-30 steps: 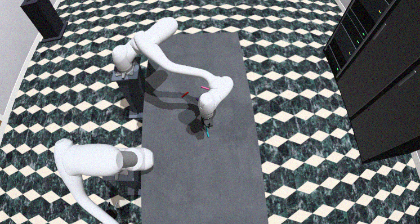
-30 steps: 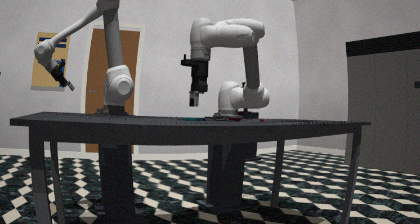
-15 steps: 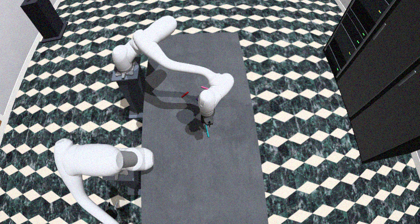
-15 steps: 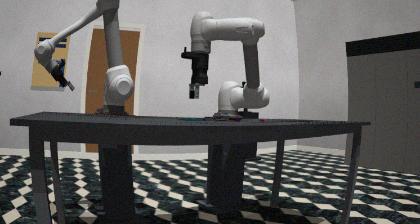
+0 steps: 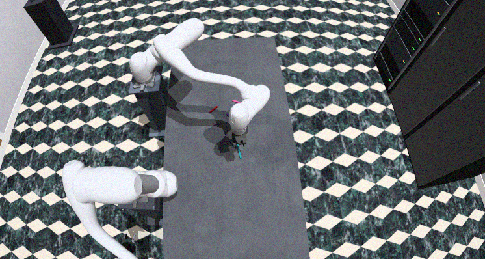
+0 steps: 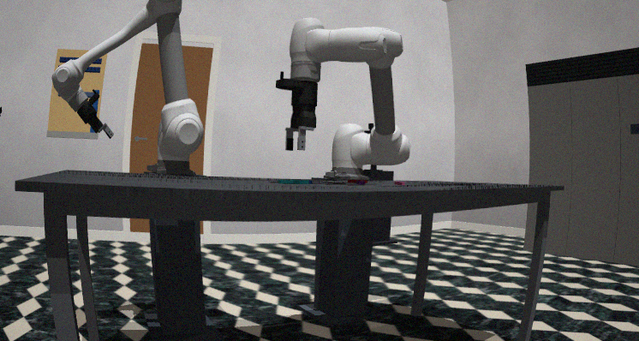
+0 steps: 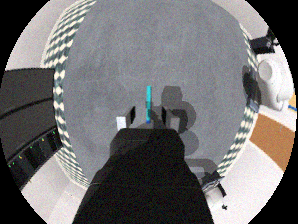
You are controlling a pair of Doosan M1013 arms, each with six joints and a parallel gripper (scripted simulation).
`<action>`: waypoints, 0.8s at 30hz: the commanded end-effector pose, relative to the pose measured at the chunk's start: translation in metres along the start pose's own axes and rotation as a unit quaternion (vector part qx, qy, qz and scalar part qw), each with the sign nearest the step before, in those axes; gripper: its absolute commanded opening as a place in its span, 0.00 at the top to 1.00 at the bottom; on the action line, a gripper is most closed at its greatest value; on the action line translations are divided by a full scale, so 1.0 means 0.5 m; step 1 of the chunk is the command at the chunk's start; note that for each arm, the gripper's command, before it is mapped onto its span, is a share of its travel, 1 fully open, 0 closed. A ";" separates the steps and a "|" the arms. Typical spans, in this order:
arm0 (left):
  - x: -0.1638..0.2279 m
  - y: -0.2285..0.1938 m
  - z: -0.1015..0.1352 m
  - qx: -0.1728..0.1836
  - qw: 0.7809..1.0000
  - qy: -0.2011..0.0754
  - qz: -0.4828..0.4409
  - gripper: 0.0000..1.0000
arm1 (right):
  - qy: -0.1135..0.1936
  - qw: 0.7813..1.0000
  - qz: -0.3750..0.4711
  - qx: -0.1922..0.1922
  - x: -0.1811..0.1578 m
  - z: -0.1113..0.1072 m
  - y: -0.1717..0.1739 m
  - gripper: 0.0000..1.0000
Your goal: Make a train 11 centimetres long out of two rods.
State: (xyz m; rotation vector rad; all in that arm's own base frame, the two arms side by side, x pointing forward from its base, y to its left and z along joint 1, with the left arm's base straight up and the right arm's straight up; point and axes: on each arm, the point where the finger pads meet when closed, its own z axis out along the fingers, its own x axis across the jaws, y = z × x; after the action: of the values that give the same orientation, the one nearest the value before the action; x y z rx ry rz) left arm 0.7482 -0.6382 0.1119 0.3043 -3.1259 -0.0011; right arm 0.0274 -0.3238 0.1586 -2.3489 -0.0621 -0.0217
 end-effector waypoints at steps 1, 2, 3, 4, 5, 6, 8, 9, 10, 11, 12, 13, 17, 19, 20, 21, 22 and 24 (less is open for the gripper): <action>-0.009 0.003 -0.010 0.001 1.000 -0.001 -0.001 0.00 | 0.005 1.000 0.003 -0.004 0.004 0.000 -0.001 0.00; -0.009 0.003 -0.010 0.001 1.000 -0.001 -0.001 0.00 | 0.005 1.000 0.003 -0.004 0.004 0.000 -0.001 0.00; -0.009 0.003 -0.010 0.001 1.000 -0.001 -0.001 0.00 | 0.005 1.000 0.003 -0.004 0.004 0.000 -0.001 0.00; -0.009 0.003 -0.011 0.001 1.000 -0.001 -0.001 0.00 | 0.005 1.000 0.003 -0.004 0.004 0.000 -0.001 0.00; -0.009 0.003 -0.013 0.001 1.000 -0.001 -0.001 0.00 | 0.005 1.000 0.003 -0.004 0.004 0.000 -0.001 0.00; -0.009 0.003 -0.016 0.001 1.000 -0.001 -0.001 0.00 | 0.005 1.000 0.003 -0.004 0.004 0.000 -0.001 0.00; -0.009 0.003 -0.016 0.001 1.000 -0.001 -0.001 0.00 | 0.005 1.000 0.003 -0.004 0.004 0.000 -0.001 0.00; -0.009 0.003 -0.020 0.001 1.000 -0.001 -0.001 0.00 | 0.005 1.000 0.003 -0.004 0.004 0.000 -0.001 0.00; -0.009 0.003 -0.026 0.002 1.000 -0.002 -0.001 0.00 | 0.005 1.000 0.003 -0.004 0.004 0.000 -0.001 0.00; -0.009 0.003 -0.031 0.002 1.000 -0.002 -0.001 0.00 | 0.005 1.000 0.003 -0.004 0.004 0.000 -0.001 0.00; -0.008 0.003 -0.038 0.002 1.000 -0.002 -0.001 0.00 | 0.005 1.000 0.003 -0.004 0.004 0.000 -0.001 0.00; -0.008 0.003 -0.045 0.002 1.000 -0.002 -0.001 0.00 | 0.005 1.000 0.003 -0.004 0.004 0.000 -0.001 0.00; -0.008 0.003 -0.083 0.002 1.000 -0.002 -0.001 0.00 | 0.005 1.000 0.003 -0.004 0.004 0.000 -0.001 0.00; -0.008 0.003 -0.104 0.002 1.000 -0.002 -0.001 0.00 | 0.005 1.000 0.003 -0.004 0.004 0.000 -0.001 0.00; -0.008 0.003 -0.115 0.002 1.000 -0.002 -0.001 0.00 | 0.005 1.000 0.003 -0.004 0.004 0.000 -0.001 0.00; -0.008 0.003 -0.126 0.002 1.000 -0.002 -0.001 0.00 | 0.005 1.000 0.003 -0.004 0.004 0.000 -0.001 0.00; -0.008 0.004 -0.136 0.002 1.000 -0.002 -0.001 0.00 | 0.005 1.000 0.003 -0.004 0.004 0.000 -0.001 0.00; -0.008 0.004 -0.145 0.002 1.000 -0.002 -0.001 0.00 | 0.005 1.000 0.003 -0.004 0.004 0.000 -0.001 0.00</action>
State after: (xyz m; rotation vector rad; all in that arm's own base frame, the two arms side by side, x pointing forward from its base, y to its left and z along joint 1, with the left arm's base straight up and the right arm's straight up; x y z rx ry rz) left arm 0.7478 -0.6379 0.1662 0.3043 -3.1265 -0.0002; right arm 0.0274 -0.3238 0.1586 -2.3489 -0.0621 -0.0217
